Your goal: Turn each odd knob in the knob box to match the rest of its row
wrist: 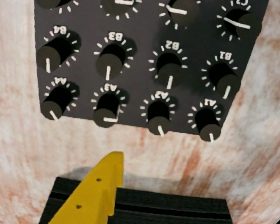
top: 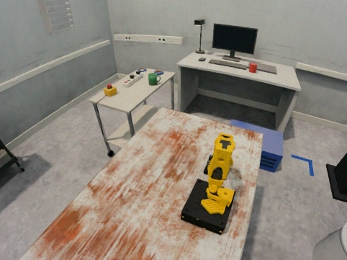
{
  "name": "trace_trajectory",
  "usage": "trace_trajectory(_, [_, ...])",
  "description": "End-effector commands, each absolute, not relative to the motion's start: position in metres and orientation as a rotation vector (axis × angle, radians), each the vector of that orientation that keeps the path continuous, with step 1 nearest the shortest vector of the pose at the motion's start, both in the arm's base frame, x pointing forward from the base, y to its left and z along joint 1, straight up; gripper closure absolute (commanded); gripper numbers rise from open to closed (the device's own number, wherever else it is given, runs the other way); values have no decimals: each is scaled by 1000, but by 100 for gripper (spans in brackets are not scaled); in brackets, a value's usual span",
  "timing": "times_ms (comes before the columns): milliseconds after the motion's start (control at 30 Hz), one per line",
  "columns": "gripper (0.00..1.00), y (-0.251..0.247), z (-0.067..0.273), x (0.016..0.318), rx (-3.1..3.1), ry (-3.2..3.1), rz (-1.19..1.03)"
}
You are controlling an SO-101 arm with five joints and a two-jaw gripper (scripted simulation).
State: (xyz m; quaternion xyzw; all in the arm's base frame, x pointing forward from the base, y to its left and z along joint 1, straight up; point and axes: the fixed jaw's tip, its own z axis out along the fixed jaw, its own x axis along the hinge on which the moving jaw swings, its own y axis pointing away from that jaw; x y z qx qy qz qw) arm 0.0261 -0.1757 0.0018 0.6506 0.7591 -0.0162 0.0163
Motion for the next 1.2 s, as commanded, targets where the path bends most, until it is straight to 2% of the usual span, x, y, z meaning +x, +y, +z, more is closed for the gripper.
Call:
trace_trajectory(0, [60, -168, -3, 26, 2023, 2402, -2])
trace_trajectory(533, [61, -167, -3, 26, 1851, 2536, -2])
trace_trajectory(1167, [64, -164, -3, 26, 1360, 2831, -3])
